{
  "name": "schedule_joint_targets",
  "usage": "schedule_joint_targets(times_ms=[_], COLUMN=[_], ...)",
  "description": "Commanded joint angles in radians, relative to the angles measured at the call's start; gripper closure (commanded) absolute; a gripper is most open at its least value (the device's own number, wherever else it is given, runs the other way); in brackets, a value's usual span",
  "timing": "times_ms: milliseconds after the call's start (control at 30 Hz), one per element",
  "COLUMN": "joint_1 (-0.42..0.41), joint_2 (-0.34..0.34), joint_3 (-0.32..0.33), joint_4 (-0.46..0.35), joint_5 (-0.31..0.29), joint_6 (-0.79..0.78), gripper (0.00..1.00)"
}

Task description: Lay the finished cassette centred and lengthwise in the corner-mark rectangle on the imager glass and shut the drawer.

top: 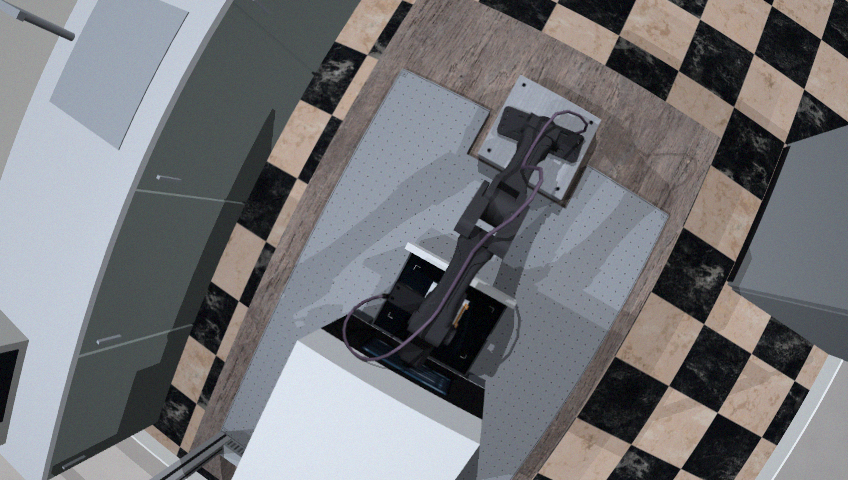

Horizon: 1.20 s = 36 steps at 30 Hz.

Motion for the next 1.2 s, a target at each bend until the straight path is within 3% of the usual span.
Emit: schedule_joint_targets(times_ms=[0, 733, 800, 1167], joint_1=[0.010, 0.010, 0.010, 0.000], joint_2=[-0.005, 0.007, 0.005, -0.005], joint_3=[-0.004, -0.025, 0.000, -0.004], joint_4=[0.015, 0.032, 0.027, 0.026], joint_5=[0.013, 0.013, 0.013, 0.004], joint_6=[0.006, 0.006, 0.007, 0.003], gripper=[1.00, 1.00, 1.00, 1.00])
